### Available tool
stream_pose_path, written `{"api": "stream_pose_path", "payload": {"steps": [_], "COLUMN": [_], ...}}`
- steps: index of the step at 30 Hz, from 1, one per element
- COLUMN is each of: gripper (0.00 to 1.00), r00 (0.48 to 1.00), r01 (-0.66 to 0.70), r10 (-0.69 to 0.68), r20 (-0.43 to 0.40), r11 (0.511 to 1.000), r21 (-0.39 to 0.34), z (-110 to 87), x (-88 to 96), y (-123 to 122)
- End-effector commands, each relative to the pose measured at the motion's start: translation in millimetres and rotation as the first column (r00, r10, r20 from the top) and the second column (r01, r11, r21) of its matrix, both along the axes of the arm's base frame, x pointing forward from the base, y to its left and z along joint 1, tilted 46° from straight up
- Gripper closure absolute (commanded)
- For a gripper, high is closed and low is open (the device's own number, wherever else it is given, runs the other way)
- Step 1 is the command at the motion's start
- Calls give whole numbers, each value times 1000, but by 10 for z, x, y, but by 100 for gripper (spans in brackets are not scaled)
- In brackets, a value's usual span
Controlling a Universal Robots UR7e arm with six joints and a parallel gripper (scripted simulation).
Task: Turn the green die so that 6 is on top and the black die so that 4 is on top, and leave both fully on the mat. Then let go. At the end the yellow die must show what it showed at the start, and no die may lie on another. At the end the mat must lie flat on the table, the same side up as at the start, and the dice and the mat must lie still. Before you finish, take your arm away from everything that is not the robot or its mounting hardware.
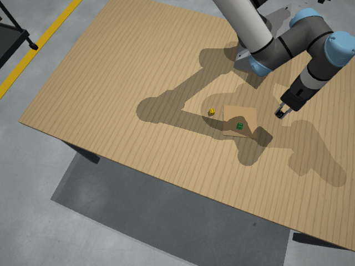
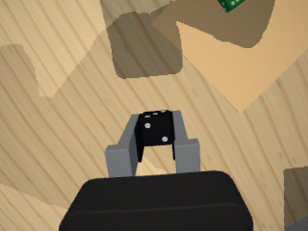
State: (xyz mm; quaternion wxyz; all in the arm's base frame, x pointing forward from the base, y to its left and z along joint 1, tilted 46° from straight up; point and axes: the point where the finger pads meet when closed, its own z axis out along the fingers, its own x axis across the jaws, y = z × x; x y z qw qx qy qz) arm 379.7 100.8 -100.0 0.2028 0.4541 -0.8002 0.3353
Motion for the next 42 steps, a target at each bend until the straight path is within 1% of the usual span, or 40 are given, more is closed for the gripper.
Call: {"api": "stream_pose_path", "payload": {"steps": [1, 7, 13, 15, 21, 27, 30, 42], "gripper": [60, 60, 60, 60, 60, 60, 60, 60], "r00": [991, 945, 885, 885, 833, 800, 792, 788], "r01": [94, 227, 324, 324, 386, 418, 425, 431], "r10": [-94, -225, -321, -321, -381, -412, -419, -427], "r20": [99, 237, 338, 338, 402, 436, 443, 445], "r11": [996, 974, 945, 945, 920, 904, 900, 897], "r21": [3, 22, 49, 49, 73, 88, 92, 98], "z": [-25, -70, -109, -109, -139, -156, -160, -163], "x": [24, 47, 59, 59, 64, 67, 67, 67], "y": [16, 38, 59, 59, 75, 84, 86, 86]}}
